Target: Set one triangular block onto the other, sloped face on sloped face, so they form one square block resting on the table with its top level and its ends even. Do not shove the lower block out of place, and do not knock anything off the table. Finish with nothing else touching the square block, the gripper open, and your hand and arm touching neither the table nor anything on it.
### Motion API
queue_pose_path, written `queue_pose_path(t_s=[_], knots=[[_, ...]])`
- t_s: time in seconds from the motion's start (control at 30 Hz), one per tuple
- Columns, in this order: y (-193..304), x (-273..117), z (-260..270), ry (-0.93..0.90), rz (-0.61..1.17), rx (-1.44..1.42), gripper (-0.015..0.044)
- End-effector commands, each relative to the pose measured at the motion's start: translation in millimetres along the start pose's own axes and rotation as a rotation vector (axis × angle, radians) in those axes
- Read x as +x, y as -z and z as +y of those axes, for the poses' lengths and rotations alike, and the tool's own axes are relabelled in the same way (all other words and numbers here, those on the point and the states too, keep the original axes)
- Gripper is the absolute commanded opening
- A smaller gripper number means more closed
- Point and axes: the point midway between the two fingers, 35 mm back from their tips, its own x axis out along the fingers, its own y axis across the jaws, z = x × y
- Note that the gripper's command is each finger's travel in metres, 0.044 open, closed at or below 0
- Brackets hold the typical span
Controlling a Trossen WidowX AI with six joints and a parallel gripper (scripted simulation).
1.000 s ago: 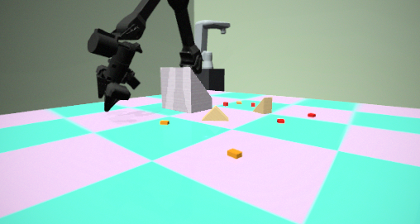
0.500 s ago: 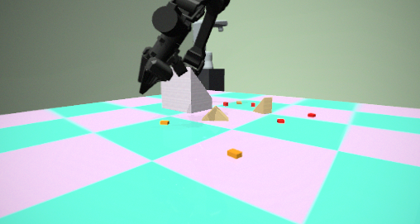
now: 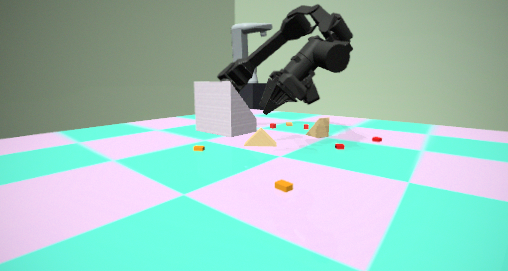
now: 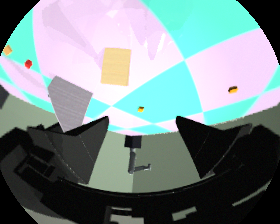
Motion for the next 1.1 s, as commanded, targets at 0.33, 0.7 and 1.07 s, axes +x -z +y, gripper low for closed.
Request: queue_pose_path(t_s=[0.33,0.7,1.07], knots=[[-67.5,-31.8,49.2,-0.031,0.046,0.153,0.0440],[-66.5,37.0,44.1,-0.034,0.047,0.153,0.0440],[-62.5,68.8,46.0,-0.035,0.048,0.153,0.0440]])
